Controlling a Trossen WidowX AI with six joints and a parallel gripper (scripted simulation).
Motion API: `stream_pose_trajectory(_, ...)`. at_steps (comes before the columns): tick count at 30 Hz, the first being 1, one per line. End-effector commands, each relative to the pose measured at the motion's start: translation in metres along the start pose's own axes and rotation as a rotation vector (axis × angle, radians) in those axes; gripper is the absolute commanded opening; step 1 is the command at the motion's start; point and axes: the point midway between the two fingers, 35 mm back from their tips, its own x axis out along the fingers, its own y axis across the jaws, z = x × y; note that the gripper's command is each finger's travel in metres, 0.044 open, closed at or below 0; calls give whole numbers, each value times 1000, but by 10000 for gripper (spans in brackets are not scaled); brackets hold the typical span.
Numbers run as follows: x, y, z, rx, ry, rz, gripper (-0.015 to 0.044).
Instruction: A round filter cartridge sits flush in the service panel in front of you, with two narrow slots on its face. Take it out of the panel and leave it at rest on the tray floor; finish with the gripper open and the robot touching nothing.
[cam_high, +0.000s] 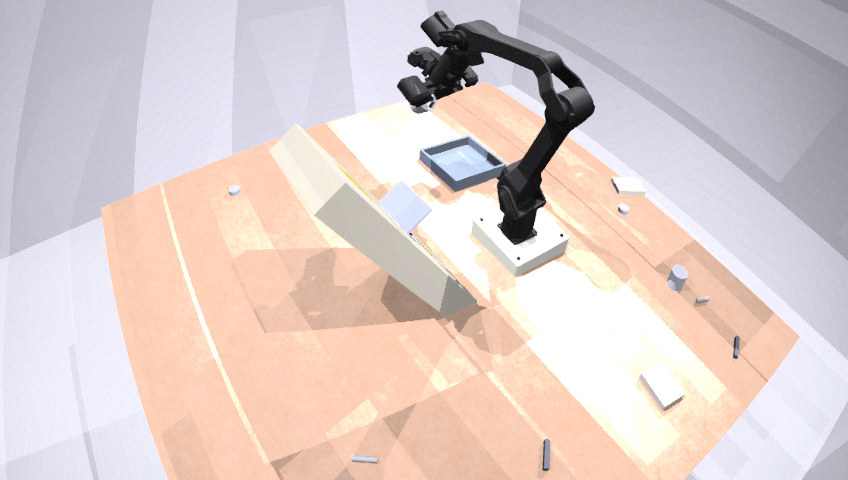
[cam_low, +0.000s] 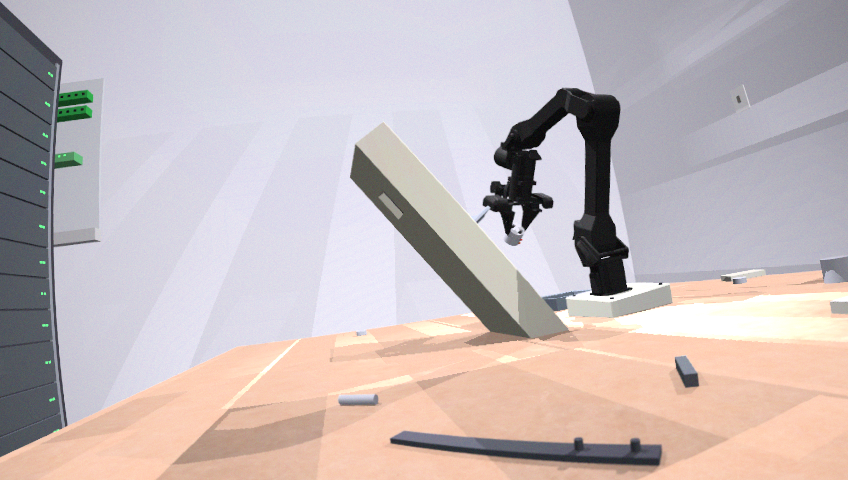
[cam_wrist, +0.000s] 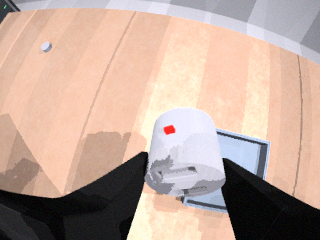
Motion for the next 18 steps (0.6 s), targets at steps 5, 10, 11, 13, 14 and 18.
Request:
stream_pose_trajectory(5, 28, -42, -18, 134, 0, -82, 0)
stream_pose_trajectory(10, 43, -68, -34, 218, 1, -133, 0)
stream_pose_trajectory(11, 46, -73, -37, 235, 1, -143, 0)
stream_pose_trajectory(13, 52, -83, -45, 268, 1, -163, 0)
stream_pose_trajectory(14, 54, -88, -49, 285, 2, -173, 0)
stream_pose_trajectory(18, 63, -106, -66, 350, 3, -212, 0)
